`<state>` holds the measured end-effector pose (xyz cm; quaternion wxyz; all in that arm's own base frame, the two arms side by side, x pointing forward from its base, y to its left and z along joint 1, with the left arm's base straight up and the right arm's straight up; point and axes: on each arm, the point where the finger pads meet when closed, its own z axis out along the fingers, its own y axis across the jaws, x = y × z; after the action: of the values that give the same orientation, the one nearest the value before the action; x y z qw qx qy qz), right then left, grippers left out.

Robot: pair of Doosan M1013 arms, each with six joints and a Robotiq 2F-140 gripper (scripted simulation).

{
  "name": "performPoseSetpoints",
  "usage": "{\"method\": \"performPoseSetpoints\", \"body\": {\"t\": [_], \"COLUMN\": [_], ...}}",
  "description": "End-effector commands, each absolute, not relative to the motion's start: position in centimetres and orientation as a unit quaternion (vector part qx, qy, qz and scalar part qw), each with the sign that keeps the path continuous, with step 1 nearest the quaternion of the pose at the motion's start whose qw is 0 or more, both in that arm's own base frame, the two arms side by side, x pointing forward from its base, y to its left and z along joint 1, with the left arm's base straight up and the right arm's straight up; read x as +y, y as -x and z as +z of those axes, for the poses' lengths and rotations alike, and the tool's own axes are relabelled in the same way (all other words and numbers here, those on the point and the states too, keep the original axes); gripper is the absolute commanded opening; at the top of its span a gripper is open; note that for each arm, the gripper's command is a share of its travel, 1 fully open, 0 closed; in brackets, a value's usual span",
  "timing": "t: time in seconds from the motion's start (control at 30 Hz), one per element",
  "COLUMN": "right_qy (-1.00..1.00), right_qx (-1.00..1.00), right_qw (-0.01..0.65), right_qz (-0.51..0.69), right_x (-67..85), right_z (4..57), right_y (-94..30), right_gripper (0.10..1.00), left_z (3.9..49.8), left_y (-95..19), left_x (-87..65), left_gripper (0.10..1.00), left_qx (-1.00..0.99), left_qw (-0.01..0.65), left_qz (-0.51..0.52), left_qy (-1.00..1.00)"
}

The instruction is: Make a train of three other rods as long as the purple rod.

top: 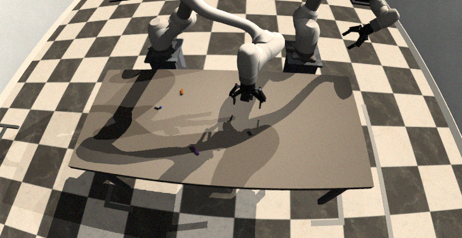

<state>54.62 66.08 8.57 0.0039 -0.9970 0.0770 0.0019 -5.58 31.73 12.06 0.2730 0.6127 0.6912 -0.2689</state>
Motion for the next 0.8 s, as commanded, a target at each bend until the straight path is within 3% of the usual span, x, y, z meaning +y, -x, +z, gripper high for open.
{"method": "performPoseSetpoints", "body": {"t": [0.0, 0.77], "right_qy": [0.990, 0.873], "right_qx": [0.144, 0.487], "right_qw": [0.001, 0.001], "right_qz": [0.000, 0.000], "right_x": [66.6, 68.9], "right_z": [8.7, 8.4], "right_y": [-55.6, -61.1], "right_gripper": [1.000, 1.000], "left_z": [12.1, 12.1], "left_y": [5.6, 5.6], "left_x": [31.8, 31.8], "left_gripper": [1.000, 1.000], "left_qx": [0.691, 0.691], "left_qw": [0.272, 0.272], "left_qz": [-0.269, -0.269], "left_qy": [-0.613, -0.613]}}
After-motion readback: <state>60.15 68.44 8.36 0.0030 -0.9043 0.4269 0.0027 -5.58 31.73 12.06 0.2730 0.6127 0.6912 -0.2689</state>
